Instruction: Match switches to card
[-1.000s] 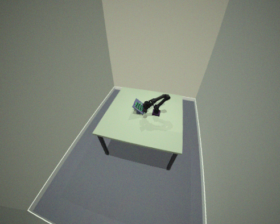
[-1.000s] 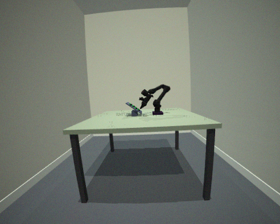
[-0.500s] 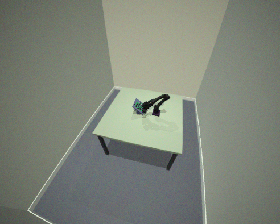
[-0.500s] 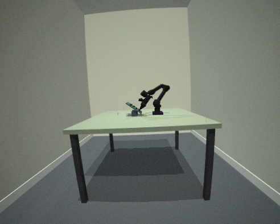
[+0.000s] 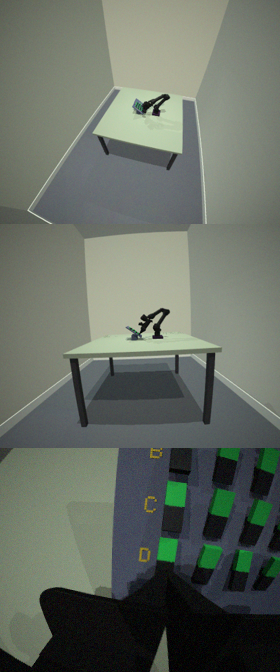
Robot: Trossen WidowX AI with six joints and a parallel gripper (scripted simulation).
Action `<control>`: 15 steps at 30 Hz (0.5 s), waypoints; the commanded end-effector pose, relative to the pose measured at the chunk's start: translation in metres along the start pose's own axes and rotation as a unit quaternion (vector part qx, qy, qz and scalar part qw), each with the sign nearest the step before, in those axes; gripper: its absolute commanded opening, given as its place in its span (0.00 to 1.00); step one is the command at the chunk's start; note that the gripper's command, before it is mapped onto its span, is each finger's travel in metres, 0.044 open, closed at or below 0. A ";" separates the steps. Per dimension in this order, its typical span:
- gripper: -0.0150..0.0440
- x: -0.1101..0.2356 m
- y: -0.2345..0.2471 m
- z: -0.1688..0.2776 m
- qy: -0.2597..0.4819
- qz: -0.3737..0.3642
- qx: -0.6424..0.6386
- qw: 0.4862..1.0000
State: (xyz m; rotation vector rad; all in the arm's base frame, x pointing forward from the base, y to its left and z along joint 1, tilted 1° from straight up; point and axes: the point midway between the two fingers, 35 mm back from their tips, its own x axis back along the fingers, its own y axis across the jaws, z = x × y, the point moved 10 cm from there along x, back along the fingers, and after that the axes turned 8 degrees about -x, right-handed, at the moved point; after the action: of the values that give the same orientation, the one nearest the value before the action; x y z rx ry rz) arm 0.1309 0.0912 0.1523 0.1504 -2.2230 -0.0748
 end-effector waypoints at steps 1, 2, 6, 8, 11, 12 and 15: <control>0.25 0.000 0.000 0.000 0.001 -0.002 0.001 1.000; 0.25 0.000 0.000 0.000 0.001 -0.002 0.001 1.000; 0.25 -0.001 0.000 0.000 0.001 -0.002 0.001 1.000; 0.25 -0.001 0.000 0.000 0.001 -0.002 0.001 1.000; 0.25 -0.002 0.000 0.000 0.000 -0.002 0.001 1.000; 0.25 -0.002 0.000 0.000 0.000 -0.002 0.001 1.000; 0.25 -0.002 0.000 0.000 0.000 -0.002 0.001 1.000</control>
State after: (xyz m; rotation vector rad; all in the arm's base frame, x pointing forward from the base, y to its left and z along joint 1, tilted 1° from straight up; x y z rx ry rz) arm 0.1318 0.0914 0.1512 0.1505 -2.2232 -0.0749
